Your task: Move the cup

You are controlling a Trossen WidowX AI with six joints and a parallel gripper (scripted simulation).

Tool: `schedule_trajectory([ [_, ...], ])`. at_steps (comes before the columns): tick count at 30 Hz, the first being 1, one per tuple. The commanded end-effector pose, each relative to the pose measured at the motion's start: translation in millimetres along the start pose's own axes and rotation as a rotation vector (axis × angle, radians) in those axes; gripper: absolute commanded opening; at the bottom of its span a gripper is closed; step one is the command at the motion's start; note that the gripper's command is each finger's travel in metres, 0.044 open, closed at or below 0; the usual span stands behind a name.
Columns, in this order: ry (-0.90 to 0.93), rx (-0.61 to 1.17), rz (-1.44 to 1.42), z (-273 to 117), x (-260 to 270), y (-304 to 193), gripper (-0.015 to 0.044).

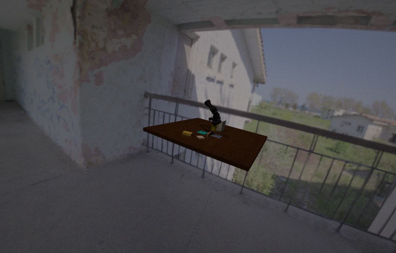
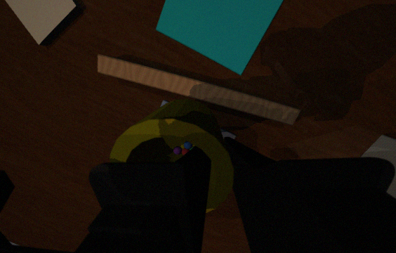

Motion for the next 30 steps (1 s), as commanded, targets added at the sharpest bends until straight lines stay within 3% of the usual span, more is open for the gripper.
schedule_trajectory([
  [1,-0.001,-0.004,-0.002,0,-3,10,0.0],
  [30,-0.003,-0.007,-0.002,-2,-21,98,0.0],
])
Point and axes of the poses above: the point midway between the two fingers, 35 mm back from their tips, its own z axis out along the fingers, its own x axis across the jaws, y = z × x, the point moved 5 cm from there along -z, back along the fingers, and after that the axes turned 7 degrees about z, right-handed, at the moved point
